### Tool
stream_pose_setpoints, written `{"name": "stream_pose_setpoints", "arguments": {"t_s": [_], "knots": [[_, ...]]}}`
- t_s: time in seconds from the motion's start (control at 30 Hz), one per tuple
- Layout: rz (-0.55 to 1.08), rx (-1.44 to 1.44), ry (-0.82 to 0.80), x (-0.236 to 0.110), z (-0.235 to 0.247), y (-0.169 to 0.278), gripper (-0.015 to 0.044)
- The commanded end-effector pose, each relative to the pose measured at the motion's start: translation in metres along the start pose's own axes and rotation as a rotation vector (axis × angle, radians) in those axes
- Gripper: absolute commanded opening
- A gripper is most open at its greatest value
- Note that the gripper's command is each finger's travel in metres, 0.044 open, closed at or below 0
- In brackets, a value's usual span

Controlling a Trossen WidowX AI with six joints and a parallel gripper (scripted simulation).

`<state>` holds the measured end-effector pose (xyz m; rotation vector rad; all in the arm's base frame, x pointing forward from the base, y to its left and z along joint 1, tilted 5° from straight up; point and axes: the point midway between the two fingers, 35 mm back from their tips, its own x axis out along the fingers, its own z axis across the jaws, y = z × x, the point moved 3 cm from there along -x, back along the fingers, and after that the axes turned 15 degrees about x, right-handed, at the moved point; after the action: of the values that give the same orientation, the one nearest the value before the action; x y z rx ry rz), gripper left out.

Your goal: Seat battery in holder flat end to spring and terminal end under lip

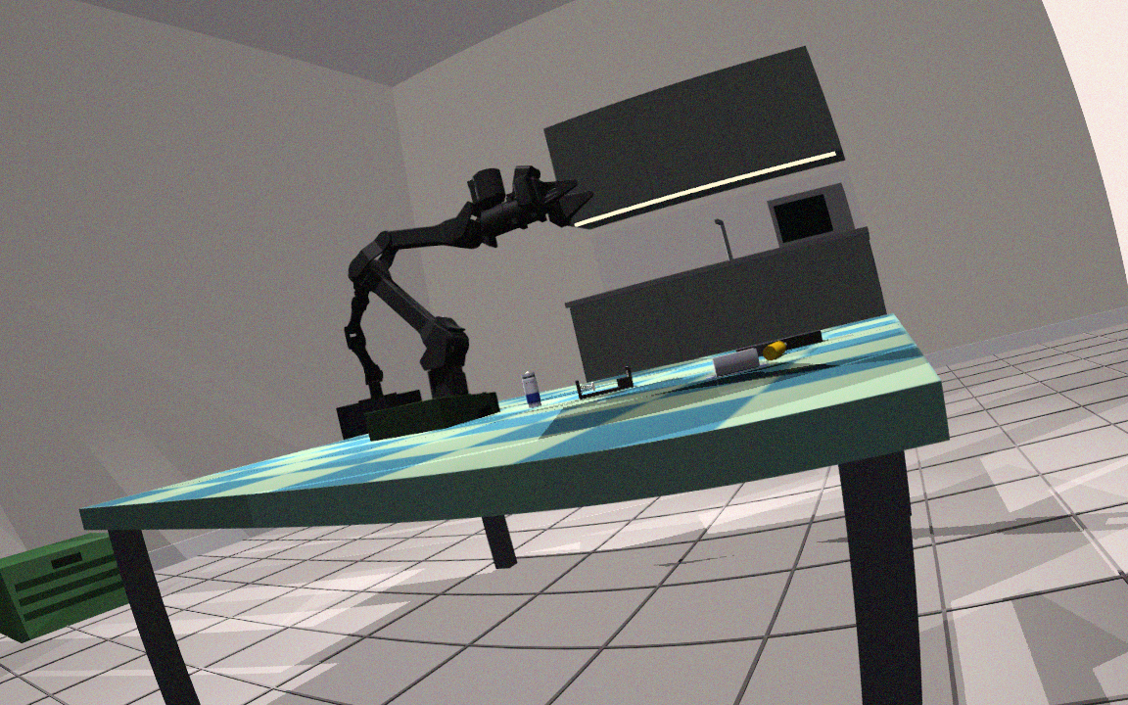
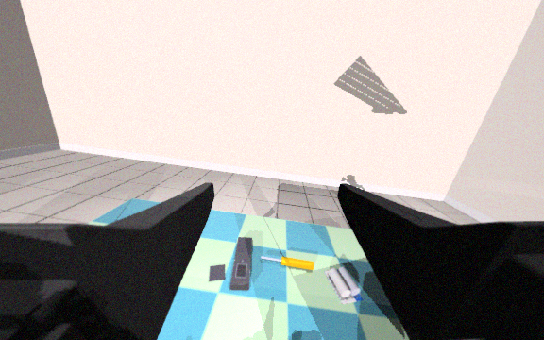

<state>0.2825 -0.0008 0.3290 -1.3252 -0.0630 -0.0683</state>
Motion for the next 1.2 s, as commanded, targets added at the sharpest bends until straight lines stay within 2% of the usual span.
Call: {"name": "stream_pose_setpoints", "arguments": {"t_s": [0.0, 0.1, 0.2, 0.33, 0.47, 0.7, 1.07, 1.17], "knots": [[0.009, -0.003, 0.006, 0.0, -0.002, 0.002, 0.0374], [0.137, -0.031, 0.082, 0.004, -0.02, 0.023, 0.0295], [0.41, -0.06, 0.196, 0.0, -0.051, 0.066, 0.0216], [0.813, -0.05, 0.316, -0.029, -0.084, 0.118, 0.0111], [1.104, -0.006, 0.372, -0.063, -0.098, 0.145, 0.0006], [1.55, 0.141, 0.435, -0.125, -0.102, 0.161, 0.0], [1.57, 0.15, 0.437, -0.128, -0.102, 0.162, 0.0], [1.569, 0.15, 0.437, -0.126, -0.106, 0.179, 0.0]]}}
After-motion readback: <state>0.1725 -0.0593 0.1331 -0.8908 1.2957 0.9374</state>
